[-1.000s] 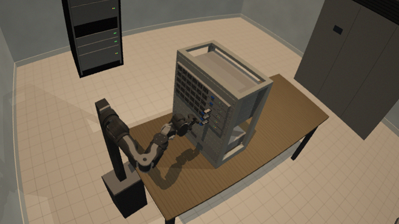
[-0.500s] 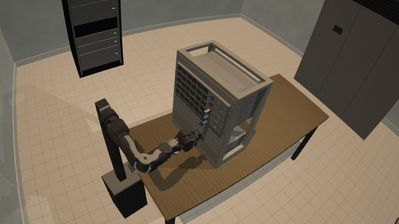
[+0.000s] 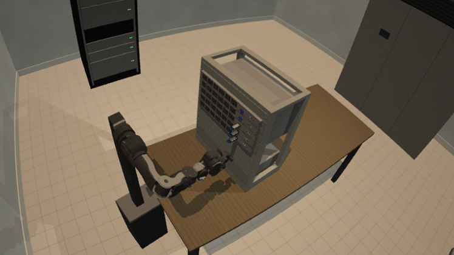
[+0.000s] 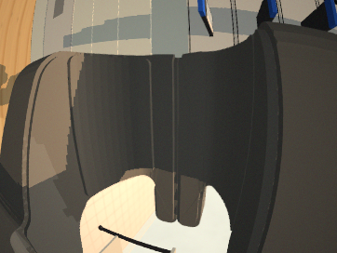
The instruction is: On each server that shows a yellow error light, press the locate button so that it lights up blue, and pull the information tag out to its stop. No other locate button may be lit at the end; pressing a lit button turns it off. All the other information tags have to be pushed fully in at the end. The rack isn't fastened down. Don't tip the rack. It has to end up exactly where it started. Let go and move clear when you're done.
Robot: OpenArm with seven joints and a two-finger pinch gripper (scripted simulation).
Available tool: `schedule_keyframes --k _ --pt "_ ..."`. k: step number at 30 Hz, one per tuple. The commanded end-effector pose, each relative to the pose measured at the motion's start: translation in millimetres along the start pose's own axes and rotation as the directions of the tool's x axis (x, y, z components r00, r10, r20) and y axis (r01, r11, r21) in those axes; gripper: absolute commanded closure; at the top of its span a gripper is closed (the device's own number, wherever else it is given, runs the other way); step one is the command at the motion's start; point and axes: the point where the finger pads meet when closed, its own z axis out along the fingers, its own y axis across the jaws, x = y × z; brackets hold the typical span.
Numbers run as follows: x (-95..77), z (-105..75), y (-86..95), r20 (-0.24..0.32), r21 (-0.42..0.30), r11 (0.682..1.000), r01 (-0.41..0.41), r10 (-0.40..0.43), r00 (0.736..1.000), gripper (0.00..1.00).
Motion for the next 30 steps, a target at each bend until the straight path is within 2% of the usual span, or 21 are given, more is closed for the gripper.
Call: schedule_keyframes --k 1,13,24,26,30 --pt "0.7 0.6 0.0 -0.003 -0.004 1.000 -0.002 0.002 1.000 1.00" --pt "0.5 10.9 -0.1 -0.003 -0.003 1.000 -0.002 0.002 1.000 1.00" --pt "0.9 39.4 -0.3 -0.003 -0.002 1.000 -0.003 0.003 1.000 1.00" --pt "0.9 39.4 -0.3 -0.003 -0.002 1.000 -0.003 0.003 1.000 1.00" --pt "1.0 52.9 -0.4 -0.003 -0.002 1.000 -0.003 0.003 1.000 1.00"
